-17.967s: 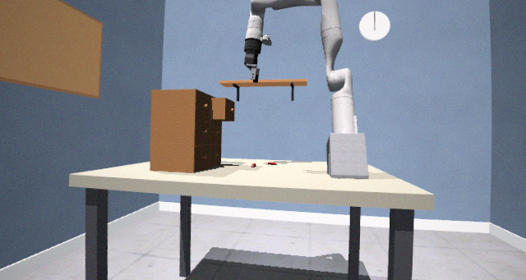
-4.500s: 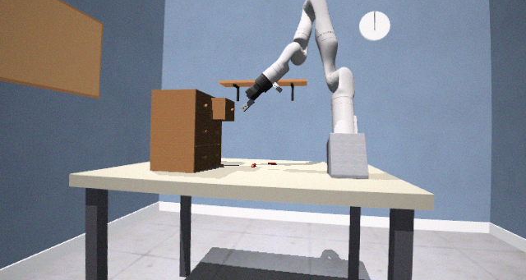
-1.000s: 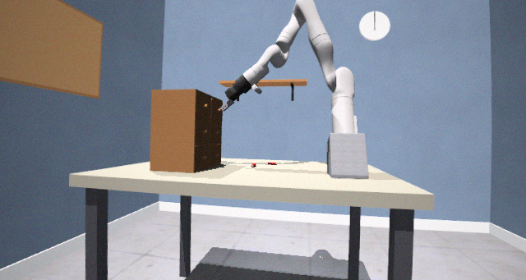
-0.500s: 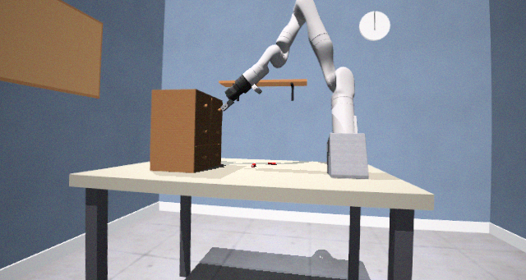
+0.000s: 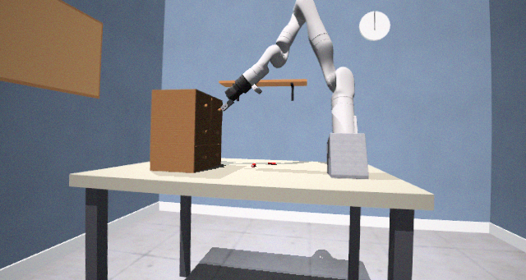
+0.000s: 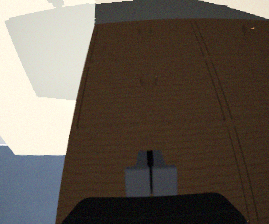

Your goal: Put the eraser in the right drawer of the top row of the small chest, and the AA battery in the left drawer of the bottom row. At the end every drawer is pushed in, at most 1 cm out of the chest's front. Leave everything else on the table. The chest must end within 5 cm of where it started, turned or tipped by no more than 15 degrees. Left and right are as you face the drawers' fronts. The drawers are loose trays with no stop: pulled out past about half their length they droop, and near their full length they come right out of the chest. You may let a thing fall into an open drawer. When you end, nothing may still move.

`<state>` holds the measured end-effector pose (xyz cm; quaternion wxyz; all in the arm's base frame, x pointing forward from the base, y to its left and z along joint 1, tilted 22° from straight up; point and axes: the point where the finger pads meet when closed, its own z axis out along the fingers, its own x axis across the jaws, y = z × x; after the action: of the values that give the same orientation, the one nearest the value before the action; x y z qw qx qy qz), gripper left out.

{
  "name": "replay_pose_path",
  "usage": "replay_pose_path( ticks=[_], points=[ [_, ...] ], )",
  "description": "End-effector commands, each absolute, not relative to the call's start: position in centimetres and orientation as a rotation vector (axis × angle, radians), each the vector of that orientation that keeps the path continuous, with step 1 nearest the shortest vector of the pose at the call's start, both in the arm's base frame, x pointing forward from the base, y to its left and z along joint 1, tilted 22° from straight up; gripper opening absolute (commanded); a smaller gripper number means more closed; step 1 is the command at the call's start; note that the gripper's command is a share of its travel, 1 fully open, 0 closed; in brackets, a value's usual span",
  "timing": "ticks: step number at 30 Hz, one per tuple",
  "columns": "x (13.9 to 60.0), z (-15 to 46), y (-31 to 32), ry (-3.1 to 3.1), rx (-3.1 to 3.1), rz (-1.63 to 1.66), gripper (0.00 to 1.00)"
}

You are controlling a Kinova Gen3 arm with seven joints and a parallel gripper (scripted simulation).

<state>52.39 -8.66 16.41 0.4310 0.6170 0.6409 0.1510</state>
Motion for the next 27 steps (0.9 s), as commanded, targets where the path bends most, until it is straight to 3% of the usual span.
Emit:
replay_pose_path(
  ticks=[1,27],
  points=[
    [52.46,16.32,-8.82,1.609,1.529,0.367,0.0],
    [52.78,16.32,-8.86,1.609,1.529,0.367,0.0]
  ],
)
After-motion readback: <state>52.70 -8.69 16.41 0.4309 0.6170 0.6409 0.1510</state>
